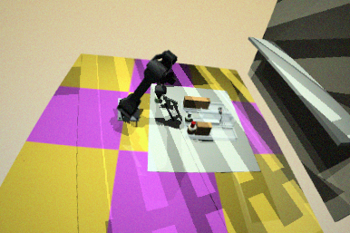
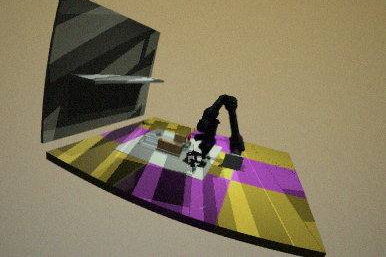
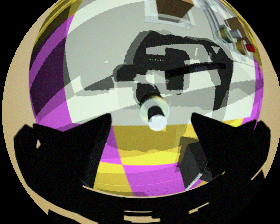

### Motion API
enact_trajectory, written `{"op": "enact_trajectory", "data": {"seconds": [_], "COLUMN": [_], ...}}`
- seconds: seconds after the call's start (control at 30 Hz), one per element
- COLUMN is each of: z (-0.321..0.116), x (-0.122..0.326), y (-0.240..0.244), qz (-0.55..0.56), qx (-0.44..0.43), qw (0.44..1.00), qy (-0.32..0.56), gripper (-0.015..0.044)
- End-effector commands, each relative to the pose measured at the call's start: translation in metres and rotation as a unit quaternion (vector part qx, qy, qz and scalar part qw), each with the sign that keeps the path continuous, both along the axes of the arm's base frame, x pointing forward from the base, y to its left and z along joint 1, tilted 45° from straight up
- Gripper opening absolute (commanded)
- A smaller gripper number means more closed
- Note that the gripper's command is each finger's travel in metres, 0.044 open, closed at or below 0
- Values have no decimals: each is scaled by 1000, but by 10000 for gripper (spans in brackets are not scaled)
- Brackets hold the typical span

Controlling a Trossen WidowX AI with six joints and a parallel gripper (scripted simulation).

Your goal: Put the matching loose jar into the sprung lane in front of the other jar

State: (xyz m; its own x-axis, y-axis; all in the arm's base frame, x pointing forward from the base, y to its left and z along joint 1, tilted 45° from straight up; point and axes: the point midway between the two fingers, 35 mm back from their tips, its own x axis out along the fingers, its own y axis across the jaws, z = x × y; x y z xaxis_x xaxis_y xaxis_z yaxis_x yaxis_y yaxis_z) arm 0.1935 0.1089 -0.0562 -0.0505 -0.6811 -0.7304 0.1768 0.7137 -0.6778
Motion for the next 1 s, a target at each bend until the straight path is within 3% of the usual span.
{"op": "enact_trajectory", "data": {"seconds": [0.0, 0.6, 0.93, 0.97], "z": [-6, -24, -24, -24], "x": [-3, -4, -4, -4], "y": [-9, -26, -26, -26], "qz": [1, 1, 1, 1], "qx": [-8, -8, -8, -8], "qw": [1000, 1000, 1000, 1000], "qy": [7, 7, 7, 7], "gripper": [440, 440, 177, 171]}}
